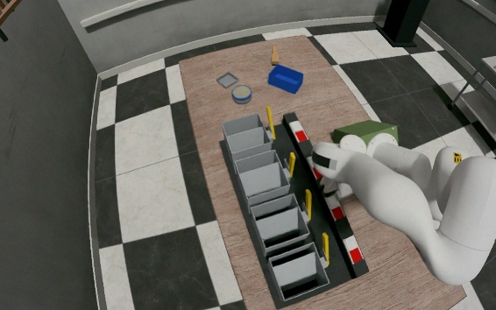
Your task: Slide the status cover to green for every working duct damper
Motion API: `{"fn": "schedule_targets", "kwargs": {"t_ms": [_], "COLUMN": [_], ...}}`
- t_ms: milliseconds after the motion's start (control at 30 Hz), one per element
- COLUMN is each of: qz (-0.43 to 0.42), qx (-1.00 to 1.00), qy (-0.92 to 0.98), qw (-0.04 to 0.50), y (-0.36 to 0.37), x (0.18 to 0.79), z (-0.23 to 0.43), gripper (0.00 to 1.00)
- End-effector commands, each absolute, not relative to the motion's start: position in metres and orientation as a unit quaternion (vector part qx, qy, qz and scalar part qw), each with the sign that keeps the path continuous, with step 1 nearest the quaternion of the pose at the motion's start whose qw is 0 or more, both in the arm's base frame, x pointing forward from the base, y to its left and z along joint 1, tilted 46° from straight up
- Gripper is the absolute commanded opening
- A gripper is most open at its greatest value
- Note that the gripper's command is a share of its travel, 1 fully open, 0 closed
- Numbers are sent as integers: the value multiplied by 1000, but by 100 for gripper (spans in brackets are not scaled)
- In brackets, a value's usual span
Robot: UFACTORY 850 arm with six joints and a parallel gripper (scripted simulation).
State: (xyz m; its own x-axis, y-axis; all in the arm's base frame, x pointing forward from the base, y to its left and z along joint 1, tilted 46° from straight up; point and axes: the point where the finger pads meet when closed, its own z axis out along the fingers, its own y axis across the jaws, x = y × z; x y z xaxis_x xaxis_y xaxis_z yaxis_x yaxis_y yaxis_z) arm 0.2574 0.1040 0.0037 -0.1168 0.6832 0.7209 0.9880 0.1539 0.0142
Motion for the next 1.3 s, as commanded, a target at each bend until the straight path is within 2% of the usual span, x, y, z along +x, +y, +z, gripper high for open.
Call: {"fn": "schedule_targets", "kwargs": {"t_ms": [0, 1267], "qz": [-260, -260], "qx": [-596, -596], "qy": [-701, -701], "qw": [293, 293], "y": [106, 119], "x": [258, 255], "z": [6, 20], "gripper": [0, 0]}}
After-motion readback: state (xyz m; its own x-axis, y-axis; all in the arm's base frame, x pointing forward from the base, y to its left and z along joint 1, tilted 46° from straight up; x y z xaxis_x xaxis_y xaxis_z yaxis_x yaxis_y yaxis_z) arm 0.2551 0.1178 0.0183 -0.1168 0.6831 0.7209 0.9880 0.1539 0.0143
